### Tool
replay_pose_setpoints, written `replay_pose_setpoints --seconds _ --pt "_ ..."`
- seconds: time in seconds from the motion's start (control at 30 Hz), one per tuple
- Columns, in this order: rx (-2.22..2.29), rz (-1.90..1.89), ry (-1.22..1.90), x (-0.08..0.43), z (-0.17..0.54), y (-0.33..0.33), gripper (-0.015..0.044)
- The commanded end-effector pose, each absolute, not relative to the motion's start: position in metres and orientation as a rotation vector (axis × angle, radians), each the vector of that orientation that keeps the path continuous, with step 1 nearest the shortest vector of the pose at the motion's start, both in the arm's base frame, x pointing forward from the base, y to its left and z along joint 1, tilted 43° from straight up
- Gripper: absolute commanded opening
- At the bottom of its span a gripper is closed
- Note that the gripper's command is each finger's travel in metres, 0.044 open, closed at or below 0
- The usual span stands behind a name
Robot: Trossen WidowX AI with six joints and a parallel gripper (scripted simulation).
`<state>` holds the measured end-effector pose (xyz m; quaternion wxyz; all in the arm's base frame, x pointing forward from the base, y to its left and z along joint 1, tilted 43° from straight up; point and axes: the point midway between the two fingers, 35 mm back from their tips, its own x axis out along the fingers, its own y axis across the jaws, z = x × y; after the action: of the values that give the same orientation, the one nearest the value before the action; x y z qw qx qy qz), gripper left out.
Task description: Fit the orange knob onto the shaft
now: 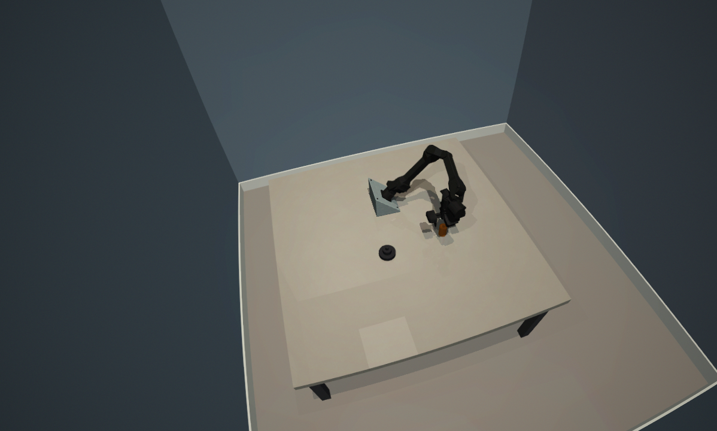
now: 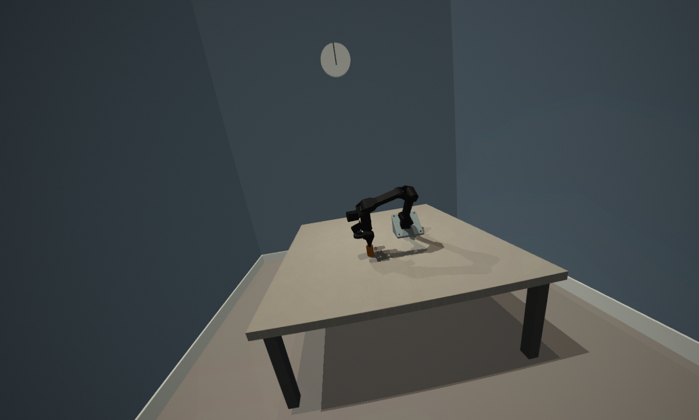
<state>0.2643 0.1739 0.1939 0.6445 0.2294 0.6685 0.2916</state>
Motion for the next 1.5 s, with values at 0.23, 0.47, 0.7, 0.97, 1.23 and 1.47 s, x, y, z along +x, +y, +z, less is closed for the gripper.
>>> replay_pose_setpoints --seconds 0.23,0.47,0.7,0.97,1.23,1.47 --pt "0.522 0.659 1.527 0.264 0.179 0.186 0.044" --pt "0.522 0.659 1.527 0.263 0.171 0.194 0.044" --pt "0.523 0.66 1.527 0.262 0.162 0.202 0.044" --pt "0.525 0.661 1.526 0.26 0.153 0.211 0.044" --pt "0.527 0.662 1.526 0.259 0.146 0.218 0.044" --pt "0.527 0.662 1.526 0.259 0.146 0.218 0.0256"
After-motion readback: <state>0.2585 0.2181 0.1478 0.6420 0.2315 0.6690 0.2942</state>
